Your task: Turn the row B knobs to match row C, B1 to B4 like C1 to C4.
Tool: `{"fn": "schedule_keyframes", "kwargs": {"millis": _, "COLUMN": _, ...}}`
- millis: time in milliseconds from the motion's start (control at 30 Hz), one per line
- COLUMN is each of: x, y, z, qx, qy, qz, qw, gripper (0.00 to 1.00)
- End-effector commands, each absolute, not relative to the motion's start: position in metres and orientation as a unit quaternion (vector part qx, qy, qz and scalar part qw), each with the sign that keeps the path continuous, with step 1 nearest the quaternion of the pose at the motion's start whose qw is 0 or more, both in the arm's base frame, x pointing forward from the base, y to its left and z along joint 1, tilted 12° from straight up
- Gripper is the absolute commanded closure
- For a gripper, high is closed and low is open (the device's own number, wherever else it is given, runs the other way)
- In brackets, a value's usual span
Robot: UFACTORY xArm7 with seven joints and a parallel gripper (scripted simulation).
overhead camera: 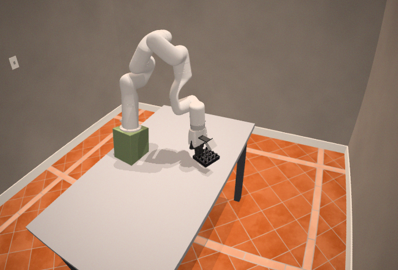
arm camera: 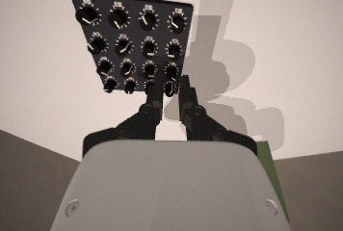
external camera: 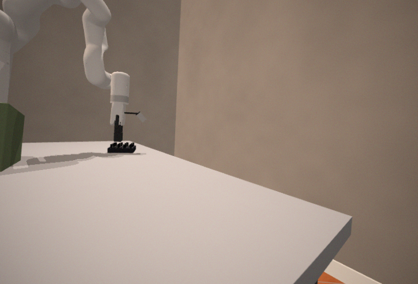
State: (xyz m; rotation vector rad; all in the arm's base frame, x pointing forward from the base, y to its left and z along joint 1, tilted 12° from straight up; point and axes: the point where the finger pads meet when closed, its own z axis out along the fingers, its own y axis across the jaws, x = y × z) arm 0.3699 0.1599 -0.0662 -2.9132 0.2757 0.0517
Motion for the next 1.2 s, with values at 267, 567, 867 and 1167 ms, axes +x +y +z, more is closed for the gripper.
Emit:
{"fn": "schedule_keyframes", "kwargs": {"millis": 267, "x": 0.3714, "y": 0.1616, "z": -0.0731, "qx": -0.990, "qy": 0.094, "qz": 0.016, "qw": 0.108, "gripper": 0.81}}
{"fn": "schedule_keyframes", "kwargs": {"millis": 567, "x": 0.3714, "y": 0.1619, "z": -0.0746, "qx": -0.990, "qy": 0.094, "qz": 0.016, "qw": 0.108, "gripper": 0.81}}
{"fn": "schedule_keyframes", "kwargs": {"millis": 867, "x": 0.3714, "y": 0.1619, "z": -0.0746, "qx": -0.990, "qy": 0.094, "qz": 0.016, "qw": 0.108, "gripper": 0.81}}
{"fn": "schedule_keyframes", "kwargs": {"millis": 1167, "x": 0.3714, "y": 0.1619, "z": -0.0746, "qx": -0.990, "qy": 0.094, "qz": 0.016, "qw": 0.108, "gripper": 0.81}}
